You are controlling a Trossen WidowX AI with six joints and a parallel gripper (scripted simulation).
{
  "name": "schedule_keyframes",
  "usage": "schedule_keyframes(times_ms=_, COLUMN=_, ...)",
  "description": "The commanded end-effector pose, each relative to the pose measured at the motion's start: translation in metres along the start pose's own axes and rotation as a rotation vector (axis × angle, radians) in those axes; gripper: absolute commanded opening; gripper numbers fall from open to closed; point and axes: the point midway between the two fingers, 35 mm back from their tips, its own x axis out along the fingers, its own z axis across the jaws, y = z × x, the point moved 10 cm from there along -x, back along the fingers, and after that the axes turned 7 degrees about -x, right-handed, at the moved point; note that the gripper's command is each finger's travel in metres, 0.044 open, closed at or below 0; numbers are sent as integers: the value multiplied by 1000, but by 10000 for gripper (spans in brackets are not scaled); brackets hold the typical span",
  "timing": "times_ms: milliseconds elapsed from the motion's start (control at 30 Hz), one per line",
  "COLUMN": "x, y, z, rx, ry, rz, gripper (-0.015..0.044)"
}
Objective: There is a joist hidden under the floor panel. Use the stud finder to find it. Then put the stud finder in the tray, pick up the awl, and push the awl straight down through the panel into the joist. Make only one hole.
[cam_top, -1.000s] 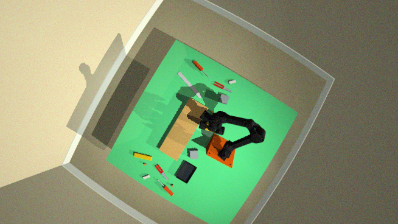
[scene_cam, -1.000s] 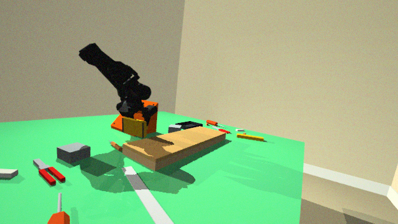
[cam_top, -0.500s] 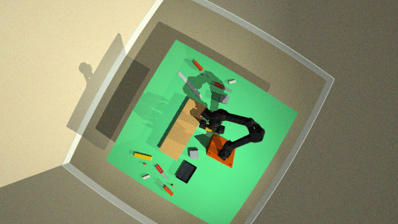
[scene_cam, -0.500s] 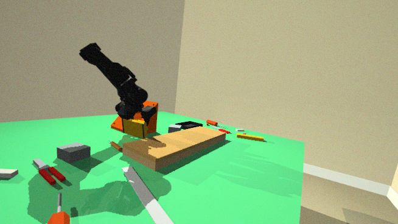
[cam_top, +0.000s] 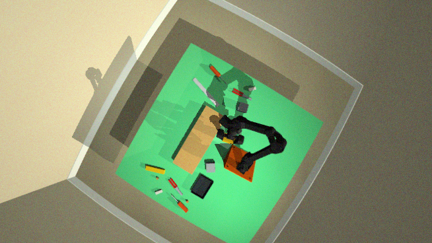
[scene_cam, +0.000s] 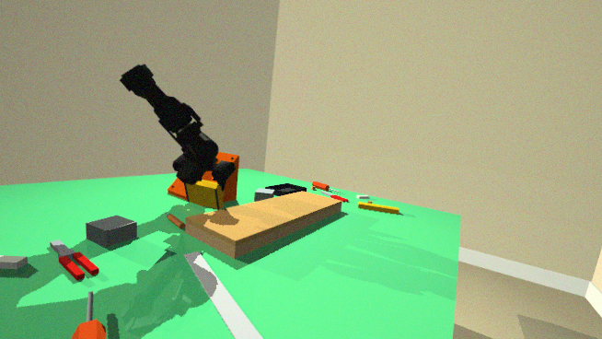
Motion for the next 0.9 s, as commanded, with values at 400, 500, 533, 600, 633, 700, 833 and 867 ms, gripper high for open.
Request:
schedule_keyframes(times_ms=400, x=-1, y=-14, z=-1, rx=-8, ry=-18, rz=111, gripper=0)
schedule_keyframes(times_ms=500, x=-1, y=-16, z=-1, rx=-9, ry=-22, rz=132, gripper=0)
schedule_keyframes(times_ms=533, x=-1, y=-17, z=-2, rx=-8, ry=-23, rz=139, gripper=0)
schedule_keyframes(times_ms=600, x=-1, y=-19, z=-2, rx=-8, ry=-26, rz=153, gripper=0)
schedule_keyframes(times_ms=633, x=0, y=-20, z=-2, rx=-8, ry=-27, rz=160, gripper=0)
schedule_keyframes(times_ms=700, x=0, y=-22, z=-2, rx=-8, ry=-30, rz=174, gripper=0)
schedule_keyframes(times_ms=833, x=0, y=-24, z=-2, rx=-9, ry=-31, rz=187, gripper=0)
schedule_keyframes(times_ms=867, x=0, y=-24, z=-2, rx=-9, ry=-31, rz=194, gripper=0)
